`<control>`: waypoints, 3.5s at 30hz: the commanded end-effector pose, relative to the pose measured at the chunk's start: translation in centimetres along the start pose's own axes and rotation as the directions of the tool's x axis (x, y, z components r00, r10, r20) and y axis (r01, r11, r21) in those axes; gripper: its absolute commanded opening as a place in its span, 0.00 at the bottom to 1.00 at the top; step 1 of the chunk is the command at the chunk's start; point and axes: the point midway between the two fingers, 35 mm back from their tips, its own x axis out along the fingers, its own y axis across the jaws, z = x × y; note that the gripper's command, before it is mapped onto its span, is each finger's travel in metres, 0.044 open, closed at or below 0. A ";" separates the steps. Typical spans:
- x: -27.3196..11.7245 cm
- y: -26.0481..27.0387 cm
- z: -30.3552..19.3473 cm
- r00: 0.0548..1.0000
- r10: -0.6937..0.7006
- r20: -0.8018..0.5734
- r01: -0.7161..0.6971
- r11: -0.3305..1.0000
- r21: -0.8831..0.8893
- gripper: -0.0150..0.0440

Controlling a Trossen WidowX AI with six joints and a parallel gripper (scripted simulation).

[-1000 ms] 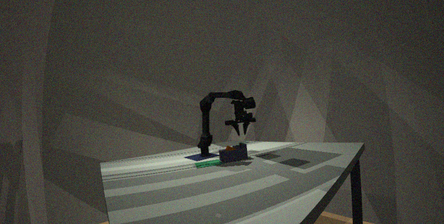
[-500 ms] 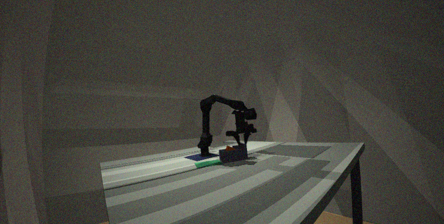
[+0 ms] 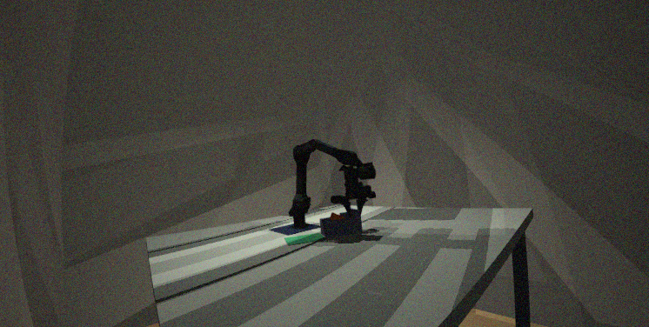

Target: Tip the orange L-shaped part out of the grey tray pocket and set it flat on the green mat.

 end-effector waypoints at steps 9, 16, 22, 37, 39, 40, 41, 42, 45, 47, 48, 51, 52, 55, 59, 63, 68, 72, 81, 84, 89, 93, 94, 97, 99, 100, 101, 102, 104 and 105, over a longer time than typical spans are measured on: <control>2.1 -0.2 0.0 1.000 -0.008 0.001 0.008 1.000 -0.003 0.56; 2.1 -0.2 0.0 1.000 -0.008 0.001 0.008 1.000 -0.003 0.56; 2.1 -0.2 0.0 1.000 -0.008 0.001 0.008 1.000 -0.003 0.56; 1.4 0.3 0.0 1.000 -0.002 0.001 0.002 1.000 -0.001 0.56; 1.1 0.6 0.0 1.000 -0.003 0.001 0.003 1.000 -0.002 0.56; 0.9 0.7 0.0 1.000 -0.005 0.001 0.005 1.000 -0.003 0.56; 0.7 0.9 0.0 1.000 -0.006 0.001 0.006 1.000 -0.003 0.56; 0.6 1.0 0.0 1.000 -0.006 0.001 0.006 1.000 -0.003 0.56; 0.3 1.0 0.0 1.000 -0.007 0.001 0.007 1.000 -0.003 0.56; -0.7 1.0 0.1 1.000 -0.006 0.001 0.007 1.000 -0.003 0.56; -1.5 1.0 0.2 1.000 -0.007 0.001 0.007 1.000 -0.003 0.56; -5.1 0.6 0.3 1.000 -0.007 0.001 0.007 1.000 -0.003 0.56; -6.4 0.4 0.2 1.000 -0.007 0.001 0.007 1.000 -0.003 0.56; -8.7 -0.1 0.0 1.000 -0.007 0.001 0.007 1.000 -0.003 0.56; -8.9 -0.1 0.0 1.000 -0.007 0.001 0.007 1.000 -0.003 0.56; -8.5 0.2 0.0 1.000 0.004 0.005 -0.004 1.000 0.000 0.56; -8.5 0.2 0.0 1.000 0.004 0.005 -0.004 1.000 0.000 0.56; -8.5 0.2 0.0 1.000 0.004 0.005 -0.004 1.000 0.000 0.56; -8.5 0.2 0.0 1.000 0.004 0.005 -0.004 1.000 0.000 0.56; -8.5 0.2 0.0 1.000 0.004 0.005 -0.004 1.000 0.000 0.56; -8.6 -0.5 0.2 1.000 0.002 0.005 -0.001 0.991 -0.134 0.73; -8.7 -2.1 0.6 1.000 -0.002 0.005 0.004 0.905 -0.426 0.73; -8.7 -2.5 0.7 1.000 -0.003 0.005 0.005 0.866 -0.501 0.73; -8.8 -3.8 0.9 1.000 -0.006 0.005 0.007 0.713 -0.701 0.73; -8.8 -4.6 1.0 1.000 -0.008 0.004 0.008 0.585 -0.811 0.73; -8.9 -5.0 1.0 1.000 -0.009 0.004 0.008 0.515 -0.857 0.73; -8.9 -5.4 1.0 1.000 -0.010 0.004 0.008 0.441 -0.897 0.73; -8.9 -5.8 1.1 1.000 -0.011 0.004 0.007 0.364 -0.931 0.73; -8.9 -6.7 1.1 1.000 -0.013 0.003 0.006 0.202 -0.979 0.73; -8.9 -7.1 1.1 1.000 -0.014 0.003 0.005 0.149 -0.989 0.73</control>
